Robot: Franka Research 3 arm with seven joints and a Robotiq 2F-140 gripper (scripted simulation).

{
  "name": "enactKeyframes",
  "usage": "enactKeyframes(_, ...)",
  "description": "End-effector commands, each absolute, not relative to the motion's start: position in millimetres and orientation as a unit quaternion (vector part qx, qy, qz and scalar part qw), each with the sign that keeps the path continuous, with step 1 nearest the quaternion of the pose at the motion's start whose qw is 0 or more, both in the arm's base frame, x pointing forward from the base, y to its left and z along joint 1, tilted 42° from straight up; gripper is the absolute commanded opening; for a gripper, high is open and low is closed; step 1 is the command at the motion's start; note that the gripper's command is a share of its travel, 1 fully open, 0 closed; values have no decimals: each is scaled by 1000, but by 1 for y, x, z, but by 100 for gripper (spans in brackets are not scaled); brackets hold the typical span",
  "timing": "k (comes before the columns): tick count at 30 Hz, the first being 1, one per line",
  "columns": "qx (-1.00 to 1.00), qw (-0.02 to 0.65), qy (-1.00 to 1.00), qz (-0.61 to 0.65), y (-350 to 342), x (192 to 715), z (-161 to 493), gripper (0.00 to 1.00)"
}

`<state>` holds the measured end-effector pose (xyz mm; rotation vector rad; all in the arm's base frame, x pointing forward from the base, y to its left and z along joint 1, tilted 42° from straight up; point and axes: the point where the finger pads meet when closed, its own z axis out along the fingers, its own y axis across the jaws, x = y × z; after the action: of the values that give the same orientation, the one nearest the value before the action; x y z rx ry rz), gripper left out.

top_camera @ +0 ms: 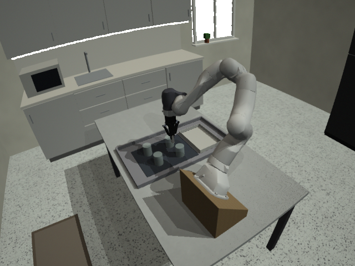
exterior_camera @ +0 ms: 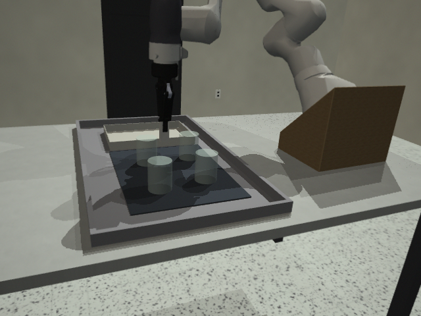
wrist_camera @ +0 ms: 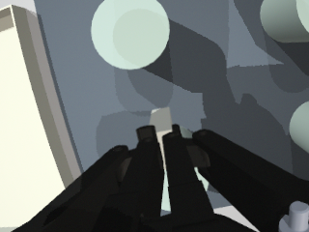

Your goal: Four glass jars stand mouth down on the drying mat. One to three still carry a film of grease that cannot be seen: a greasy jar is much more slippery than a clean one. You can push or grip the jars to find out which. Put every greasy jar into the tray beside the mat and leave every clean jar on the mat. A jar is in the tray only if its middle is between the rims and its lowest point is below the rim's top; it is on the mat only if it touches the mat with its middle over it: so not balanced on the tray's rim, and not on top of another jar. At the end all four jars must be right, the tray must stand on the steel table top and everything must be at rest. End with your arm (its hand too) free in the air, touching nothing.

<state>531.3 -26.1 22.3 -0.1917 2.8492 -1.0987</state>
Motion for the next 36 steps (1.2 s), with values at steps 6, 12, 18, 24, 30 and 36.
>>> enactKeyframes(6,-63,40,931,-358,-26,533,22,0)
enactKeyframes(12,-63,40,931,-358,-26,533,22,0)
enactKeyframes(18,-63,40,931,-358,-26,534,22,0)
enactKeyframes(24,-63,40,931,-358,-26,535,22,0)
enactKeyframes(30,-63,40,931,-358,-26,535,22,0)
enactKeyframes(36,-63,40,931,-358,-26,536,22,0)
